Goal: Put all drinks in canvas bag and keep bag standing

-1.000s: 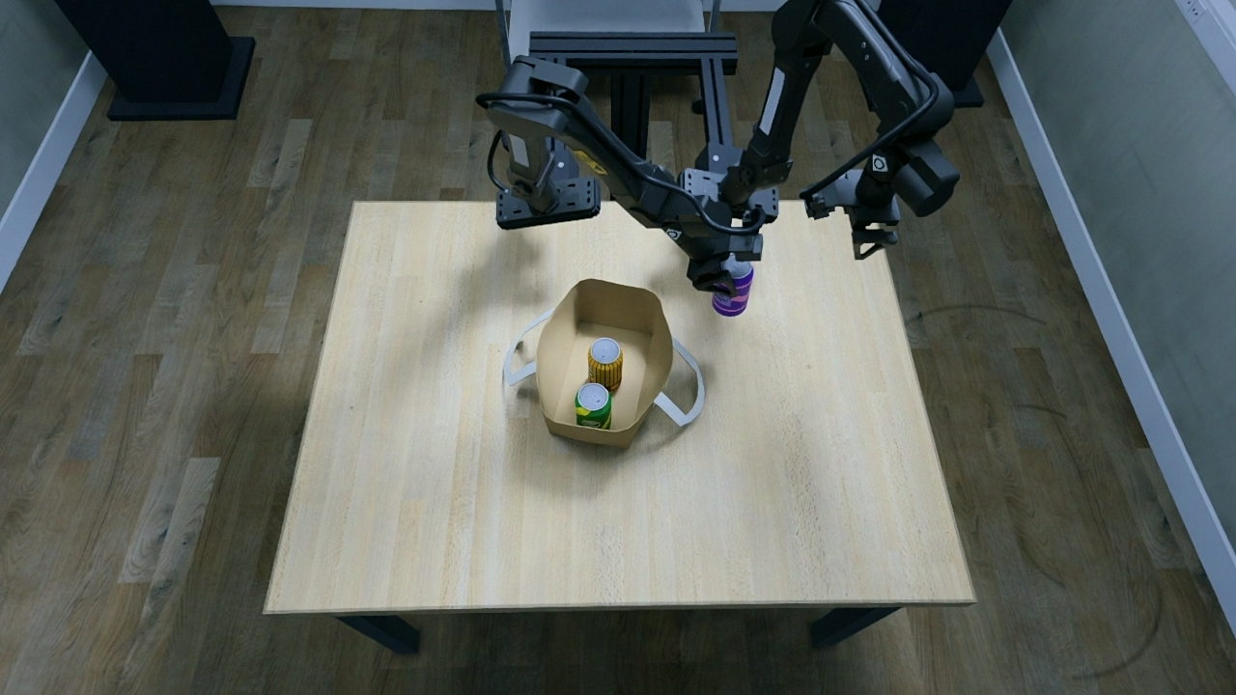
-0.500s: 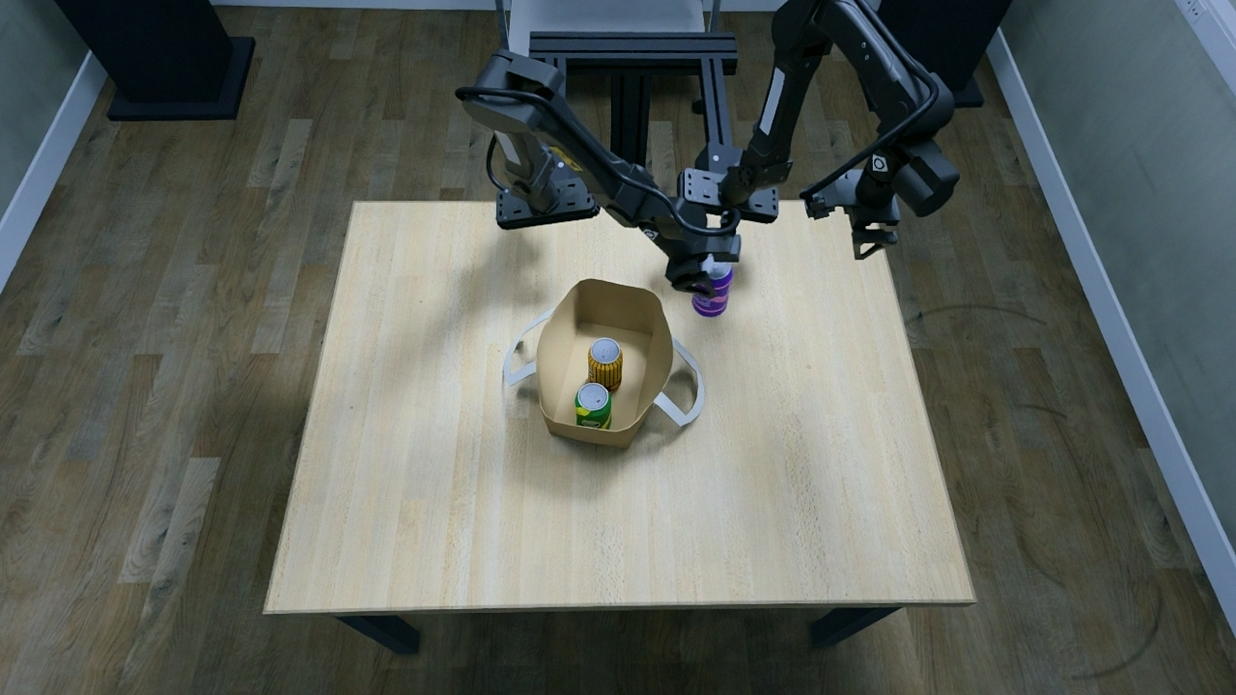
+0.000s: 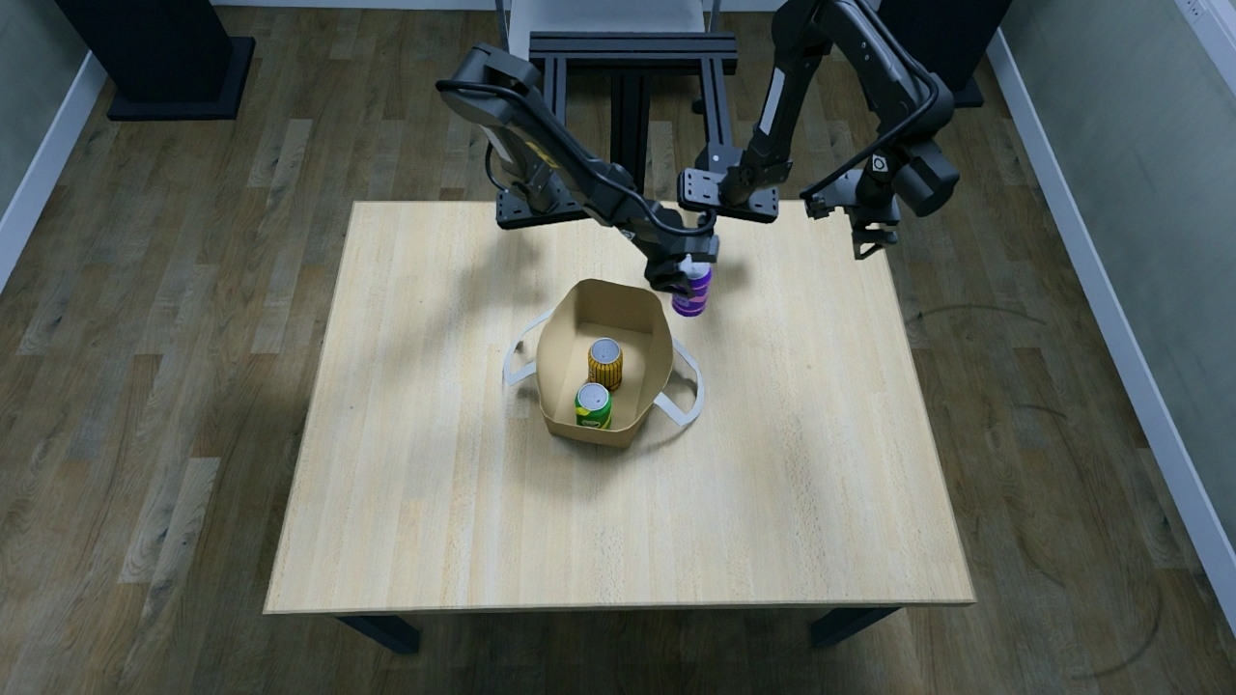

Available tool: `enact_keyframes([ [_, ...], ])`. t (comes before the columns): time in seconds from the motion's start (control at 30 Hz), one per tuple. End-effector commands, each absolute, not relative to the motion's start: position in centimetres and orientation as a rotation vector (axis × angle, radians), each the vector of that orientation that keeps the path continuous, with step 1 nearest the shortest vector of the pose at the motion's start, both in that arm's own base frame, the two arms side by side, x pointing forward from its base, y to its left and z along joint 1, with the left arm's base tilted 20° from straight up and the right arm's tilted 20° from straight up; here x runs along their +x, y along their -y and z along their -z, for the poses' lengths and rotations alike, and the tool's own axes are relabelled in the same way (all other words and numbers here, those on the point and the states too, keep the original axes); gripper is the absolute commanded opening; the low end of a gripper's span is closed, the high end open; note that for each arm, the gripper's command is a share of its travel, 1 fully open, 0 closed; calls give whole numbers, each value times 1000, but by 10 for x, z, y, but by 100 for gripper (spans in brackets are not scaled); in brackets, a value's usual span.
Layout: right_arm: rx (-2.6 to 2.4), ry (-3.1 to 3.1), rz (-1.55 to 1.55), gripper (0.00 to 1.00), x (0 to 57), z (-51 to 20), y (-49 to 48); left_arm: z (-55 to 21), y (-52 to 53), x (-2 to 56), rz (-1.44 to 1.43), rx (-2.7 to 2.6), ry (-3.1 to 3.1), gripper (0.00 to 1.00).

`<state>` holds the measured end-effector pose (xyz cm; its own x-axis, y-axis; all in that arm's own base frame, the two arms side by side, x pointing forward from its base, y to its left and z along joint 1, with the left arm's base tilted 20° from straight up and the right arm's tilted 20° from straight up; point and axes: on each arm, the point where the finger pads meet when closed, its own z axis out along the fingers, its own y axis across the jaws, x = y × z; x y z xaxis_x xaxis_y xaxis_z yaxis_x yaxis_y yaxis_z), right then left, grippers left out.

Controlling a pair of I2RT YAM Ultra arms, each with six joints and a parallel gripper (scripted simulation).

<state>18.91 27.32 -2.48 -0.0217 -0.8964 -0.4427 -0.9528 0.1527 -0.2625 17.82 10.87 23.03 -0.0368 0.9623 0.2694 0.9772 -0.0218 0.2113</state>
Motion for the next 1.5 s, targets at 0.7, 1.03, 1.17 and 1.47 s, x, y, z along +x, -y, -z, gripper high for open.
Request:
enact_keyframes([
  [0.7,-1726,-1824,-217,70,196,-1,-305,-244,-105,180,592,-2175,2170,100],
  [1.03,-1732,-1850,-204,70,194,3,-271,-244,-105,180,592,-2175,2170,100],
  [1.17,-1743,-1859,-200,70,192,0,-257,-244,-105,180,592,-2175,2170,100],
  [1.47,-1714,-1845,-199,70,196,-11,-238,-244,-105,180,592,-2175,2170,100],
])
